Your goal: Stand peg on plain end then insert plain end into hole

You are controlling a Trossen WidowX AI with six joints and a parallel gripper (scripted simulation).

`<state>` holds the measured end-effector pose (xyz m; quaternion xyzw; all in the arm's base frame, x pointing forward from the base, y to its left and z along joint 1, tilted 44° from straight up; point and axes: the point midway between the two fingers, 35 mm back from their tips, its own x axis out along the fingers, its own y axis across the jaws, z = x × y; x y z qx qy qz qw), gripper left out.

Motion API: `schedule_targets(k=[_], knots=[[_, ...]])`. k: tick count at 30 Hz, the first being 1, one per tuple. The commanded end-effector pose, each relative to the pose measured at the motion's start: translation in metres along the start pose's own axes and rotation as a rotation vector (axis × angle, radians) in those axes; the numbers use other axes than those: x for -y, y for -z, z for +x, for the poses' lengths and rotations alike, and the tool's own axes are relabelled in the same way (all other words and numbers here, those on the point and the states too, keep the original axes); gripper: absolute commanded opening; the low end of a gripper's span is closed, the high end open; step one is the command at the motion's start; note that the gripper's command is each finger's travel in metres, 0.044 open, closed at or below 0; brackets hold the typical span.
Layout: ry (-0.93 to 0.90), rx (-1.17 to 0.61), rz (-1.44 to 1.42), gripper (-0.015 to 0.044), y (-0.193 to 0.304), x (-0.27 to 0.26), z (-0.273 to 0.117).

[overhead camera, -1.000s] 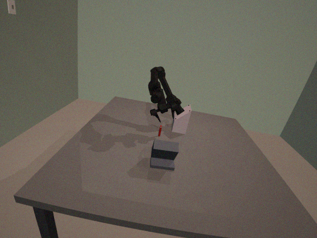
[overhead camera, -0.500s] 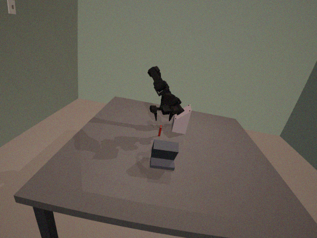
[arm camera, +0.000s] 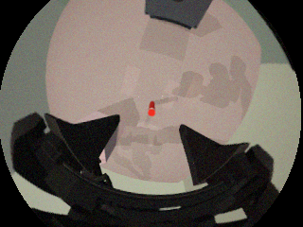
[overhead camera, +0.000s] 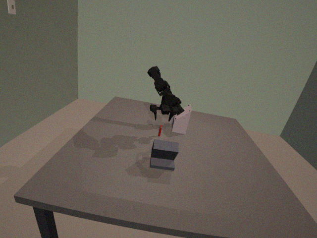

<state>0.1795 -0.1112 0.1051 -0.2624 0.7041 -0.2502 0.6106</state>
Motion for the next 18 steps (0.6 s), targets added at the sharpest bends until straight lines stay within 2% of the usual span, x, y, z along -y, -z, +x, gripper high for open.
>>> schedule_targets(k=[1,18], knots=[[0.006,-0.002,0.097,0.0440,0.0003,0.0007,0.0009],[0.006,0.000,0.536,0.0440,0.0002,0.0007,0.0042]])
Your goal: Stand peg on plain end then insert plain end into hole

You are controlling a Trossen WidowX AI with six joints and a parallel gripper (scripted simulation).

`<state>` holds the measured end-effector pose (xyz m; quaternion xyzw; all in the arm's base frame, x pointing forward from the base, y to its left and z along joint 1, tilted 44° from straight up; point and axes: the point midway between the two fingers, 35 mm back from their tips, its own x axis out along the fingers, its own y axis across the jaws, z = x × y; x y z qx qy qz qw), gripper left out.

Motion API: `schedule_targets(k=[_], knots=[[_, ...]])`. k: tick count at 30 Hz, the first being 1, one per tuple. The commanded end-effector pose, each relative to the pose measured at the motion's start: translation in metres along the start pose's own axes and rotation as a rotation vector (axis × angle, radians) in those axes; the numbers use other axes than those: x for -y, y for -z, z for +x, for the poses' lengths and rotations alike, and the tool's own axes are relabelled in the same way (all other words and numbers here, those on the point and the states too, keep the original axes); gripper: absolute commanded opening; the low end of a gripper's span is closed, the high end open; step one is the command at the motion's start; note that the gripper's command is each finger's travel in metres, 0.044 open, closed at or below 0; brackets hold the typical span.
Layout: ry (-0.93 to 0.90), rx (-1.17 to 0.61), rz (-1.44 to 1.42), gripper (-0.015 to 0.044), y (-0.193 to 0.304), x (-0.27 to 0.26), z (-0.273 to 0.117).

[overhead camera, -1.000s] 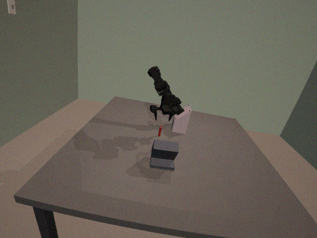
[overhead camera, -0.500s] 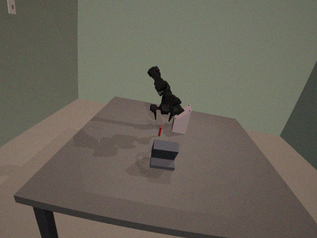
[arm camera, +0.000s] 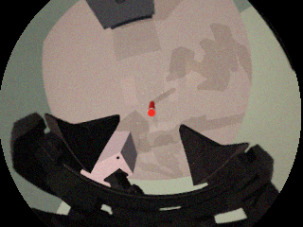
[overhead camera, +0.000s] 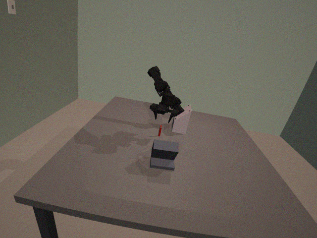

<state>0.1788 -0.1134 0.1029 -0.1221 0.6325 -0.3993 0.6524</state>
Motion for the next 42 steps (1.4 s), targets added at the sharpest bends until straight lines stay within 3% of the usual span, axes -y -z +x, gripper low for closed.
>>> schedule_targets(k=[1,42], knots=[[0.004,0.003,0.119,0.0440,-0.0004,0.0005,0.0012],[0.003,0.005,1.178,0.0440,-0.0005,0.0006,0.0091]])
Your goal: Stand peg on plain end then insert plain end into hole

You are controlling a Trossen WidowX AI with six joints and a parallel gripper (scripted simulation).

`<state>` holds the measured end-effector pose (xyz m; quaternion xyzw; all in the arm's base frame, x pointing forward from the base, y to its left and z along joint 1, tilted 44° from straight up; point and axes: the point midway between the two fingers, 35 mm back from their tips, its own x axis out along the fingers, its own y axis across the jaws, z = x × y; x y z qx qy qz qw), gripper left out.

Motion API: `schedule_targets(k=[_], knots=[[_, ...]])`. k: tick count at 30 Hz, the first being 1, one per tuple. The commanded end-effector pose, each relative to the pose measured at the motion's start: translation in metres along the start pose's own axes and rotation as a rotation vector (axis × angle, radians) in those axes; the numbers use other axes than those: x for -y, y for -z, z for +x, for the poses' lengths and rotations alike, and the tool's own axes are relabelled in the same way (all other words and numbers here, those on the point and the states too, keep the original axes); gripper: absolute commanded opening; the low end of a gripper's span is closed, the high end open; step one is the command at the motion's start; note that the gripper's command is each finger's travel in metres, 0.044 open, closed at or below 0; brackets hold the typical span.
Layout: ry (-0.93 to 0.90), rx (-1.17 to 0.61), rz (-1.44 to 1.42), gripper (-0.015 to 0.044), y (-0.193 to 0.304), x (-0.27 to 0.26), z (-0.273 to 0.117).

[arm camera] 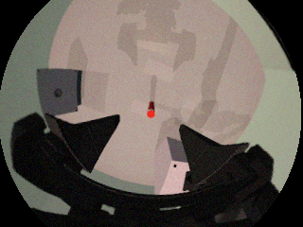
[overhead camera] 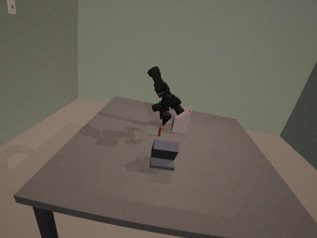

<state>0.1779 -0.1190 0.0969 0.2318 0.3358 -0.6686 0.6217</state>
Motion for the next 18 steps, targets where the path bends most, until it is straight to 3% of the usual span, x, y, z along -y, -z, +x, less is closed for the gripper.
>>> schedule_targets(k=[1,18], knots=[[-0.001,0.005,0.120,0.0440,-0.0007,0.0000,0.0011],[-0.002,0.005,0.559,0.0440,-0.0008,0.0001,0.0043]])
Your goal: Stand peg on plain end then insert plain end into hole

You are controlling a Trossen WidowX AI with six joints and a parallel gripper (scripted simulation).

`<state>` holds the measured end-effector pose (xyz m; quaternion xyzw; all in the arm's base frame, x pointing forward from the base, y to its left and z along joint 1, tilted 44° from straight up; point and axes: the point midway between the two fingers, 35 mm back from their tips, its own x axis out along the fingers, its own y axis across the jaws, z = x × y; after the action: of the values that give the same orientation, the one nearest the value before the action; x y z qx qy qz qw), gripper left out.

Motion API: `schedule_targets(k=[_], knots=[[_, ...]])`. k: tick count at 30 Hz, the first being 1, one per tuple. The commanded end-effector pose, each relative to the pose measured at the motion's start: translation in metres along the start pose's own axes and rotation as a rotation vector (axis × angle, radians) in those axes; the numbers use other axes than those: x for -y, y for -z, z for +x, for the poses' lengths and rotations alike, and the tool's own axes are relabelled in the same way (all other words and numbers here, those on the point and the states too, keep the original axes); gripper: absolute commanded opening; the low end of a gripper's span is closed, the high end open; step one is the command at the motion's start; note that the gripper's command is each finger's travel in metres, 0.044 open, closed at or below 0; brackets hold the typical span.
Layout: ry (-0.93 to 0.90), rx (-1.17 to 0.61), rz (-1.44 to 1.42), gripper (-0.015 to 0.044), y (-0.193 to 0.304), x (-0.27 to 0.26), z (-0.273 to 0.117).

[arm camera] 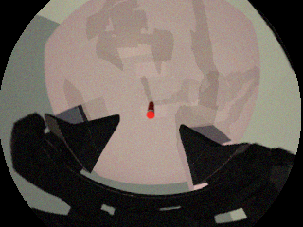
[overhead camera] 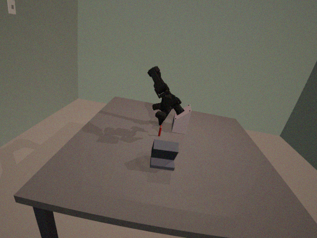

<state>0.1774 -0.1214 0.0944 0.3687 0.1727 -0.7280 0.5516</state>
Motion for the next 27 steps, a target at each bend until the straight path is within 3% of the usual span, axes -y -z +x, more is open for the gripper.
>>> schedule_targets(k=[1,18,27], knots=[[-0.003,0.004,0.120,0.0440,-0.0007,-0.0003,0.0010],[-0.004,0.004,0.555,0.0440,-0.0008,-0.0002,0.0043],[-0.004,0.004,0.572,0.0440,-0.0007,-0.0003,0.0052]])
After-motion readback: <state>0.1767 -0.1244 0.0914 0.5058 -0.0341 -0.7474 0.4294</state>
